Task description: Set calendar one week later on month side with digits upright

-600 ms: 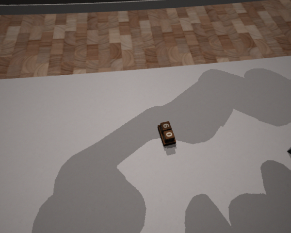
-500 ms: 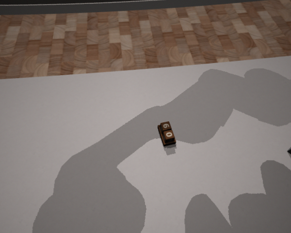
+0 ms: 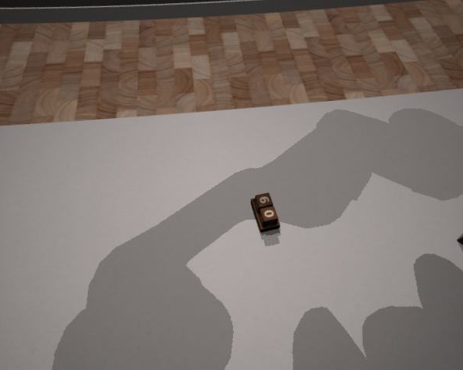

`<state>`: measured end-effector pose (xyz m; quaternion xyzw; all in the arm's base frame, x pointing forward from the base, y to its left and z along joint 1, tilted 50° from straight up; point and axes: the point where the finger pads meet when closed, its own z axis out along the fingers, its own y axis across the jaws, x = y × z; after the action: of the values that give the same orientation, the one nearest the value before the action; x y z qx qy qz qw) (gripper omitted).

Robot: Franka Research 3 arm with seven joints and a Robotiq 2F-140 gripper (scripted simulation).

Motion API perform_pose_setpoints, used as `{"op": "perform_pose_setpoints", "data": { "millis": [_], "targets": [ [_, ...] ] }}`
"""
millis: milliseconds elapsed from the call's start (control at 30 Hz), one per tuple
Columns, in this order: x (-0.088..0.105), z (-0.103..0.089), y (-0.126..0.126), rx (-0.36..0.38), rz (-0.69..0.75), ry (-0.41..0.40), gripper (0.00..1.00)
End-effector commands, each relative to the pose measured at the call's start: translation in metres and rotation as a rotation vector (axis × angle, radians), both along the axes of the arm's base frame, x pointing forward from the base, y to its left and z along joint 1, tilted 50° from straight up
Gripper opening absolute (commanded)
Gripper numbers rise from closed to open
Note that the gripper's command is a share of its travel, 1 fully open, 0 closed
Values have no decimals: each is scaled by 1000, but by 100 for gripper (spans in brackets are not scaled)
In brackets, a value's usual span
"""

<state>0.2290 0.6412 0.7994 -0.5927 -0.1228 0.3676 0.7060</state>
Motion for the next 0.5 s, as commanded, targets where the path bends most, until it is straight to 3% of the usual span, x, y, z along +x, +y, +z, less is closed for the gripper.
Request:
{"op": "perform_pose_setpoints", "data": {
  "millis": [0, 133, 233, 333, 467],
  "targets": [
    [-1, -1, 0, -4, -1, 0, 100],
    [-9, -20, 8, -84, -26, -2, 100],
    [-20, -63, 21, -234, -84, -8, 100],
    [-23, -90, 27, -318, -122, -12, 100],
    [-24, -93, 28, -324, -125, -13, 100]
  ]
}}
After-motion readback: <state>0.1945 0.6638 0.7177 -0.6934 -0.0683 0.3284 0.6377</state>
